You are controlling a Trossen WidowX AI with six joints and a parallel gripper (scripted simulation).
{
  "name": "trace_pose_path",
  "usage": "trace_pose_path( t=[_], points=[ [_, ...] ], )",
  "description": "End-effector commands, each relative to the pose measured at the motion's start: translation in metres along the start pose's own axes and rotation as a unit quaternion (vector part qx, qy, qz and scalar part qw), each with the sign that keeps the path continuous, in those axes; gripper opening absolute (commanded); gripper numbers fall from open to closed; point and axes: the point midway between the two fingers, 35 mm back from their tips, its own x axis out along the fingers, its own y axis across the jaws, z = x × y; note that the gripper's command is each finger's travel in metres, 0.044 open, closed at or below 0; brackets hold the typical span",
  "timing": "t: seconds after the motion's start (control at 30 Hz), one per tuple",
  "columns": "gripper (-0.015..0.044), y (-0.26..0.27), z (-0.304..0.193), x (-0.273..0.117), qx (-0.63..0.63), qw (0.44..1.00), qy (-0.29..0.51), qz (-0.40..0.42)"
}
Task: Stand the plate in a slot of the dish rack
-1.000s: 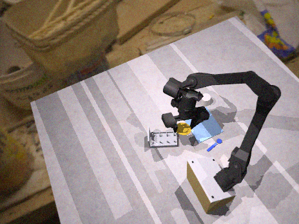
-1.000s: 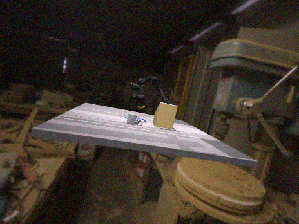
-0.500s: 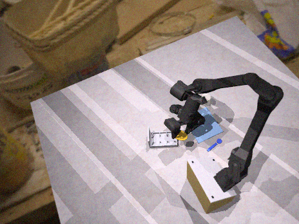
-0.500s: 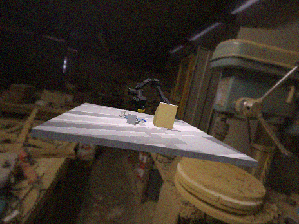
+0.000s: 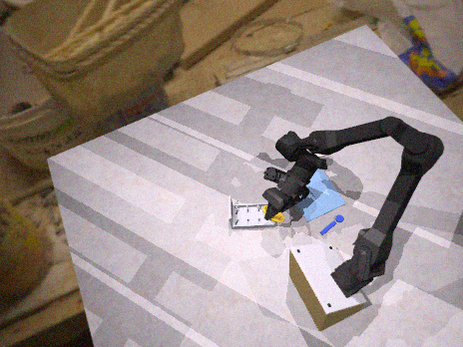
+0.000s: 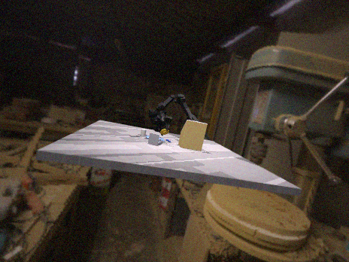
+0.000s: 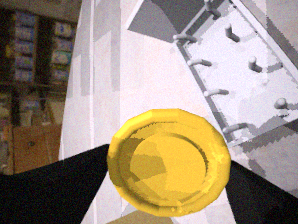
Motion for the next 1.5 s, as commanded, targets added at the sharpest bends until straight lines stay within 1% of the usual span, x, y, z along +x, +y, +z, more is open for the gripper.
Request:
trace_pose_path(
  t=[0.0,0.37,0.73,1.1,1.47],
  points=[
    [0.0000,-0.001,0.001,0.003,-0.036,0.999,-0.022,0.025],
    [0.0000,-0.010,0.003,0.011,-0.144,0.981,-0.099,0.078],
    [0.0000,-0.020,0.004,0.015,-0.251,0.943,-0.195,0.095],
    [0.0000,-0.031,0.003,0.013,-0.352,0.885,-0.297,0.074],
    [0.0000,-0.043,0.000,0.007,-0.442,0.808,-0.390,0.012]
  ],
)
